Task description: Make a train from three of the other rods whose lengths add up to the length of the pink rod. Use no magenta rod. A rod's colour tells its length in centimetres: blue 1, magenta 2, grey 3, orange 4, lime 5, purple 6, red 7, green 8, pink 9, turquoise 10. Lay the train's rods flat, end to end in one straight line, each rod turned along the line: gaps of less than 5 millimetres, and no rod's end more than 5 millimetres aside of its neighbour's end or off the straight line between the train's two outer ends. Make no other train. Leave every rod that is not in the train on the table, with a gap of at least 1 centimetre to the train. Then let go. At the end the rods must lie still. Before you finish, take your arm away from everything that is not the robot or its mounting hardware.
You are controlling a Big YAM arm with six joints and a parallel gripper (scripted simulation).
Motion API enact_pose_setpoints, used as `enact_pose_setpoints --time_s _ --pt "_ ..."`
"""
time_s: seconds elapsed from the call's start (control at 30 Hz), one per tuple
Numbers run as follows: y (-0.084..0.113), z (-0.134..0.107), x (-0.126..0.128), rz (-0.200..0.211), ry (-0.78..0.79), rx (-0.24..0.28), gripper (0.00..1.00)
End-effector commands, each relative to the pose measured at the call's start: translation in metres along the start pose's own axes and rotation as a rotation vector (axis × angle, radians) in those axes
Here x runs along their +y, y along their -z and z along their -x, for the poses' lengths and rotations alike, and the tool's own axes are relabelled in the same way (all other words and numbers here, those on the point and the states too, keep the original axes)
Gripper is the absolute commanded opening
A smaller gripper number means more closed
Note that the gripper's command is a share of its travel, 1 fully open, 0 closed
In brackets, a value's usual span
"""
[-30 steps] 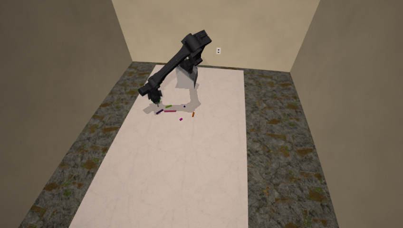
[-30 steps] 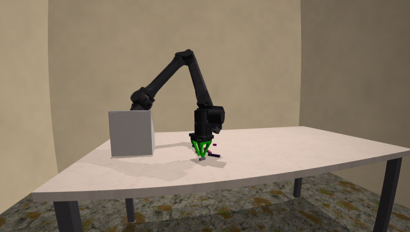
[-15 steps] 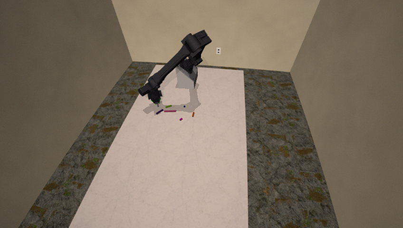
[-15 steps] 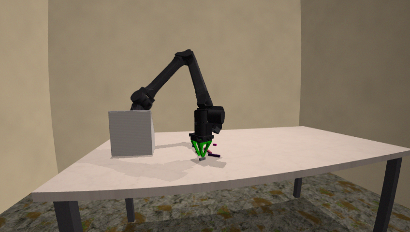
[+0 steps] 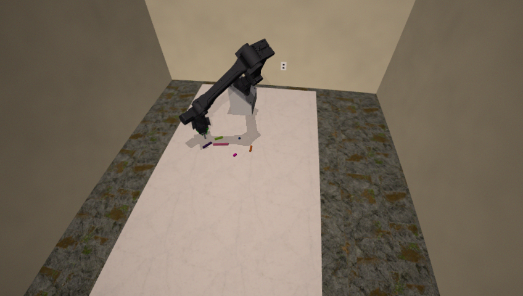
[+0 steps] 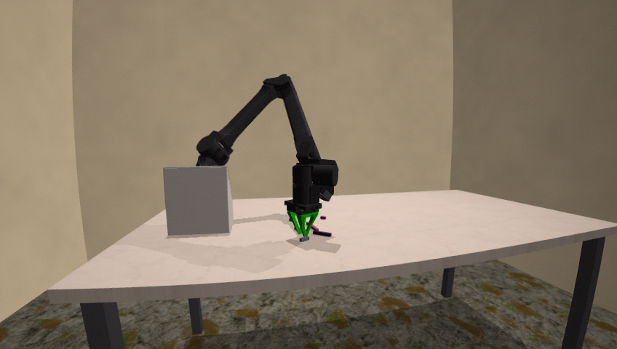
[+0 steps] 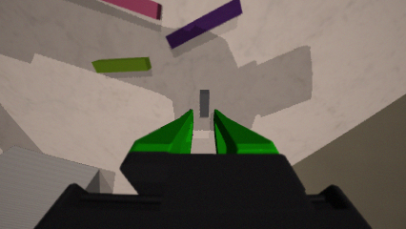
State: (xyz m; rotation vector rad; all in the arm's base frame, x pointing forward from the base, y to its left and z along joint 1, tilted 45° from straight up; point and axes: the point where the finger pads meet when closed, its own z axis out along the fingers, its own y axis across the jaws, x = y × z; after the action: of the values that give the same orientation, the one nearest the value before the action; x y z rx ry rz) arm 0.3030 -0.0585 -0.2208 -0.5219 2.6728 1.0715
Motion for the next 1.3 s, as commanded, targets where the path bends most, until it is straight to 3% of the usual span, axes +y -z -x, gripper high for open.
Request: enact_pose_setpoints --time_s 0.0,0.63,1.27 --pt "0.006 0.004 -0.013 -0.017 0.002 -0.014 0.23" --pt "0.001 0.01 -0.01 -0.019 0.013 -0.007 0.23" --pt "-0.02 0.001 -0.003 -0.002 0.0 -0.002 0.23"
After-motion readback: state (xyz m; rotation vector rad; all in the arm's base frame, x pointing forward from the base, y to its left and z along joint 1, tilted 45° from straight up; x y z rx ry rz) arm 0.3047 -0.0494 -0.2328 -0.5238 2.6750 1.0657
